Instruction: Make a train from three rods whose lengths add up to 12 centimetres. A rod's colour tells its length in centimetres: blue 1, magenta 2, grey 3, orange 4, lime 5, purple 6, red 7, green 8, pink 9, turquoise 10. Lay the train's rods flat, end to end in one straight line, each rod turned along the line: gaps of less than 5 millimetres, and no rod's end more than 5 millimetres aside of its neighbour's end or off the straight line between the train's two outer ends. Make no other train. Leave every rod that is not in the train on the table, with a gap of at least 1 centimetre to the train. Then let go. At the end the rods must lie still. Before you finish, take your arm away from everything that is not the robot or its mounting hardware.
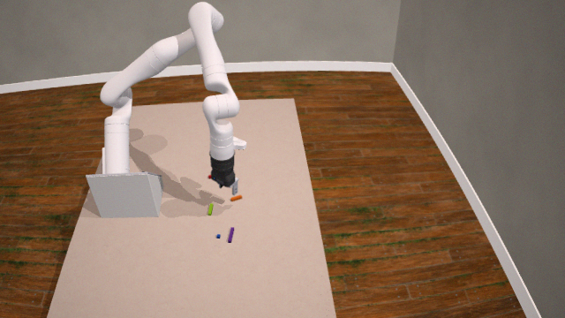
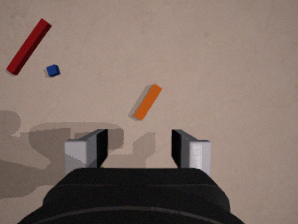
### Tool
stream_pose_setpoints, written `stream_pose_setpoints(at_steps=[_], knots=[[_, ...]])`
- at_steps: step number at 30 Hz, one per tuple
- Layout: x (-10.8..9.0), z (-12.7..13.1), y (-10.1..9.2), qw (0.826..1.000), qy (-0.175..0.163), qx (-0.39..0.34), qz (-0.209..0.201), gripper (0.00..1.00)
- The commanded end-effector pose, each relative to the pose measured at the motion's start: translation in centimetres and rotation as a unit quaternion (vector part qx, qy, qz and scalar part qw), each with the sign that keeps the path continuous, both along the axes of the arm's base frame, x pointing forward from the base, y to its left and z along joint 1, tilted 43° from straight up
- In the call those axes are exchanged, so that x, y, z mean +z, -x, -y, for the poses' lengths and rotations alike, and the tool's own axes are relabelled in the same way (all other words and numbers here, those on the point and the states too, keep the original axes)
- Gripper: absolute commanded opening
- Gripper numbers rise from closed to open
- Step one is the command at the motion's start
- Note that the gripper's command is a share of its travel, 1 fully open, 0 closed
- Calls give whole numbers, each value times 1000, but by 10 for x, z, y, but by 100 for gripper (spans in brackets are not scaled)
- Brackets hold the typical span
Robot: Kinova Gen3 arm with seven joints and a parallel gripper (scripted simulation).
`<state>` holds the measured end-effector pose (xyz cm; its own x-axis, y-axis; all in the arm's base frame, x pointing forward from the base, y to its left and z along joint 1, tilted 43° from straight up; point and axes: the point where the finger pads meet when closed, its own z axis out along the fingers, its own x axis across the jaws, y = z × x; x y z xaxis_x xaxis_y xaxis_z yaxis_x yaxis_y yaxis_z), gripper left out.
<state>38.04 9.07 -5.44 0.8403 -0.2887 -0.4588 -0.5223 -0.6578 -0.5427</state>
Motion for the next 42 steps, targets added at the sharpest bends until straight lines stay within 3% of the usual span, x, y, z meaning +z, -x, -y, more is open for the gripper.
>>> stream_pose_setpoints(at_steps=[1, 9, 20, 40, 41, 42], knots=[[5, -7, -2, 1000, 9, -20, -21, 100], [11, -14, -10, 989, 28, -110, -94, 100], [15, -18, -17, 973, 41, -176, -146, 100], [17, -20, -20, 961, 47, -210, -171, 100], [17, -20, -20, 961, 47, -210, -171, 54], [17, -20, -20, 961, 47, -210, -171, 54]])
